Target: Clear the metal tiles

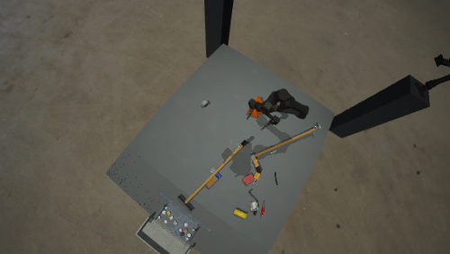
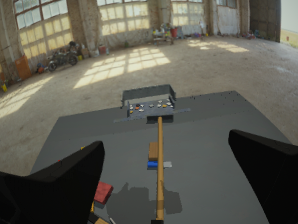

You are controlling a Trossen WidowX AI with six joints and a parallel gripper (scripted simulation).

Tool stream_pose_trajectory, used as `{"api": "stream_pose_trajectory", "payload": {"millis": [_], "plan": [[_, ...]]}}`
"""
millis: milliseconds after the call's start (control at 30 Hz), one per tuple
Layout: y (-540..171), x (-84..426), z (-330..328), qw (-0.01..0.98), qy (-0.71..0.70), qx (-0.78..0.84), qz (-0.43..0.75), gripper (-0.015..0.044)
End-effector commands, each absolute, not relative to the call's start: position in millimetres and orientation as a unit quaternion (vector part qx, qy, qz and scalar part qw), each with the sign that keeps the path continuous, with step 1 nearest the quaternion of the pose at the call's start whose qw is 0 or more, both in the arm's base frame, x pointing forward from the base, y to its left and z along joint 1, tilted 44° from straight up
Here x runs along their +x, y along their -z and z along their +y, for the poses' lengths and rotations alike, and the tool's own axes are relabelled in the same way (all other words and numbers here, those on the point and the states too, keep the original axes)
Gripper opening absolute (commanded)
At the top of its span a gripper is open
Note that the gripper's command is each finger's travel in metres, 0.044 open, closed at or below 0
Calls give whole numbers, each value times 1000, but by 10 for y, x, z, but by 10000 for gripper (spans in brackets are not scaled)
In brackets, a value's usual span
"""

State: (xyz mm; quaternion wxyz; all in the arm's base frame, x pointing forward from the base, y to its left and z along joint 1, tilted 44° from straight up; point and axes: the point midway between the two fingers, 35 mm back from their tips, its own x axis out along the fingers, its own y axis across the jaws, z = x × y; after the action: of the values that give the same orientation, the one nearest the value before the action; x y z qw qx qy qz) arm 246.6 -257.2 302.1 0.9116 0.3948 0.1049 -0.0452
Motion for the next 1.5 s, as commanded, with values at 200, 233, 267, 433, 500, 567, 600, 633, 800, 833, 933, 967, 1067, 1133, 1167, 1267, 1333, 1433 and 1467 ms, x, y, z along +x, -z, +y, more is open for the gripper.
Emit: {"api": "stream_pose_trajectory", "payload": {"millis": [200,233,267,433,500,567,600,633,800,833,933,967,1067,1133,1167,1267,1333,1433,1467], "plan": [[-3076,2201,-2472,920,60,381,73,440],[-3079,2174,-2460,921,62,379,70,440],[-3082,2152,-2450,921,64,378,67,440],[-3082,2135,-2443,922,65,376,65,440],[-3082,2135,-2443,922,65,376,65,440],[-3082,2135,-2443,922,65,376,65,440],[-3082,2135,-2443,922,65,376,65,440],[-3082,2135,-2443,922,65,376,65,440],[-3082,2135,-2443,922,65,376,65,440],[-3082,2135,-2443,922,65,376,65,440],[-3082,2135,-2443,922,65,376,65,440],[-3082,2135,-2443,922,65,376,65,440],[-3082,2135,-2443,922,65,376,65,440],[-3082,2135,-2443,922,65,376,65,440],[-3082,2135,-2443,922,65,376,65,440],[-3082,2135,-2443,922,65,376,65,440],[-3082,2135,-2443,922,65,376,65,440],[-3074,2177,-2459,920,62,380,70,440],[-3068,2205,-2469,919,60,382,74,440]]}}
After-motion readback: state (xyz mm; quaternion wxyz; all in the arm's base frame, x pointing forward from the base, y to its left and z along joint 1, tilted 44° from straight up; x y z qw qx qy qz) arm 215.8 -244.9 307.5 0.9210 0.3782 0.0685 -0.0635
